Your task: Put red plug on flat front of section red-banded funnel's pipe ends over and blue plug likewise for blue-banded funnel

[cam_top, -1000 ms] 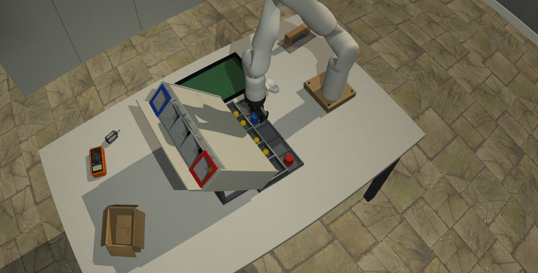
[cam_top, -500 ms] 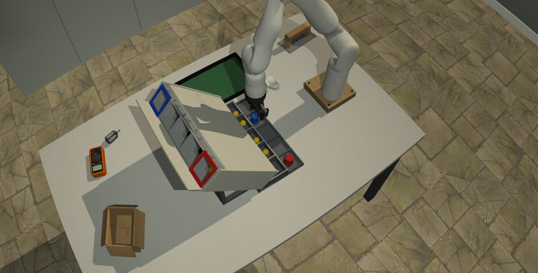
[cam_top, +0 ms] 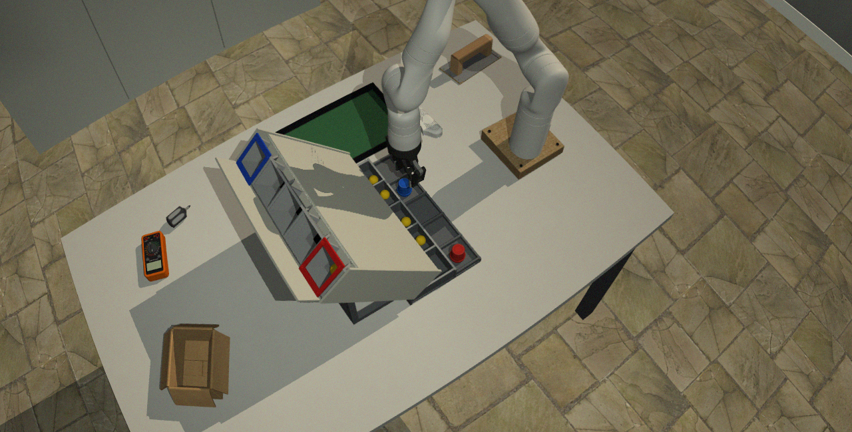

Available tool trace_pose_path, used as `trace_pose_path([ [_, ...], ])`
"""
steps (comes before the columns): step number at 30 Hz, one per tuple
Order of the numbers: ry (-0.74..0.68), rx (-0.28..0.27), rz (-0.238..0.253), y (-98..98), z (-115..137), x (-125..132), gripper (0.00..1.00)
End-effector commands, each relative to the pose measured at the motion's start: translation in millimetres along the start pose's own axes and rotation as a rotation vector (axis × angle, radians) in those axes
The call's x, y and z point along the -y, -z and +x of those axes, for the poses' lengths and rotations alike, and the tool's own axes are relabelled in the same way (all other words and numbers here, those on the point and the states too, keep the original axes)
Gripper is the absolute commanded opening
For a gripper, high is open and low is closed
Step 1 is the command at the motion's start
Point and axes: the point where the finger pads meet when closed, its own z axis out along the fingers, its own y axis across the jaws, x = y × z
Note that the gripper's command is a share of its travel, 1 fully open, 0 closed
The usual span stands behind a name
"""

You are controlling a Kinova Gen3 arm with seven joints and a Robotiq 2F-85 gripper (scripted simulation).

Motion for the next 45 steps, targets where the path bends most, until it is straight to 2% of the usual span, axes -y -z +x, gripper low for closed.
trace_pose_path([
  [1, 0.005, 0.009, 0.004, 5.3, -3, 2, 0.65],
  [9, 0.005, 0.009, 0.004, 5.3, -3, 2, 0.65],
  [10, 0.004, 0.009, 0.005, 25.8, -2, 2, 0.65],
  [26, 0.004, 0.009, 0.005, 25.8, -2, 2, 0.65],
  [27, 0.006, 0.009, 0.005, 72.3, -2, 2, 0.65],
  [43, 0.006, 0.009, 0.005, 72.3, -2, 2, 0.65],
  [44, 0.005, 0.009, 0.005, 124.7, -29, -33, 0.65],
  [45, 0.005, 0.009, 0.005, 125.3, -29, -33, 0.65],
])
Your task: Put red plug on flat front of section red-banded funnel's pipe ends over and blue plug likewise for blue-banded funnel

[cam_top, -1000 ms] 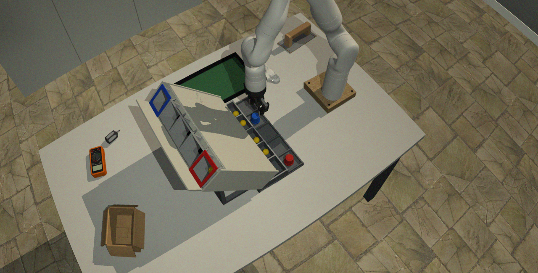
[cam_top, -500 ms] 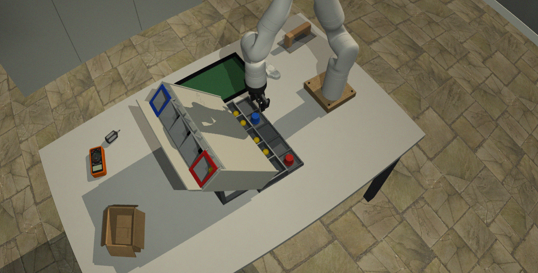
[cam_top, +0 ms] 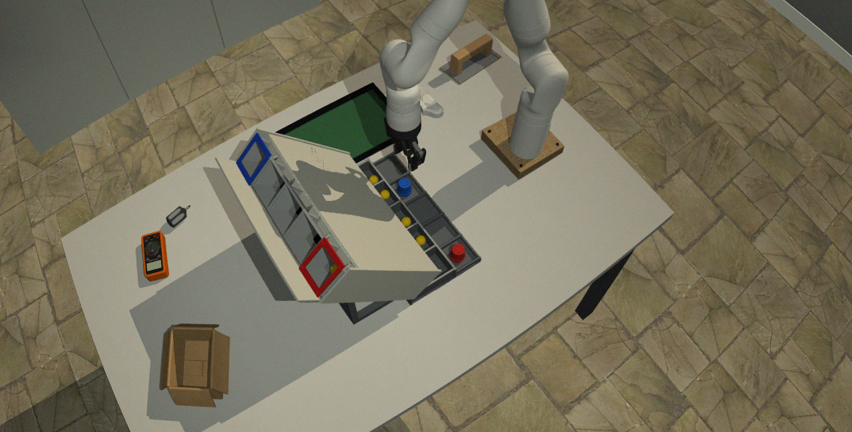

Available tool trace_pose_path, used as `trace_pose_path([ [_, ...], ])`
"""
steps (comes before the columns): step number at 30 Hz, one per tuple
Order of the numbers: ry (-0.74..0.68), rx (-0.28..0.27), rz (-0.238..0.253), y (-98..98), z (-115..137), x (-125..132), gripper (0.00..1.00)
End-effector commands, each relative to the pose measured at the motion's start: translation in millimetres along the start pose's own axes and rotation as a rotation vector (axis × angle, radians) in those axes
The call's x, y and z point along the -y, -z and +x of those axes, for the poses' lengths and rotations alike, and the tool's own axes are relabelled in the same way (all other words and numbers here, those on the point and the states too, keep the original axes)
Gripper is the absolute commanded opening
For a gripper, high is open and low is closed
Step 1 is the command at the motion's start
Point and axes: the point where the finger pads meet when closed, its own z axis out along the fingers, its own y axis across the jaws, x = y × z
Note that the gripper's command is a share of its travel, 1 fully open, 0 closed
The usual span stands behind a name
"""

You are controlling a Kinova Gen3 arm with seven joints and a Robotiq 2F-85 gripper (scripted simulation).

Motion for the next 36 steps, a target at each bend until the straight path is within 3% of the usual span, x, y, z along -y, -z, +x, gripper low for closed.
trace_pose_path([
  [1, 0.003, 0.01, 0.005, 55.7, -29, -33, 0.65],
  [8, 0.003, 0.01, 0.005, 114.9, -59, -68, 0.65],
  [36, 0.0, 0.007, 0.0, 111.2, -55, -65, 0.65],
])
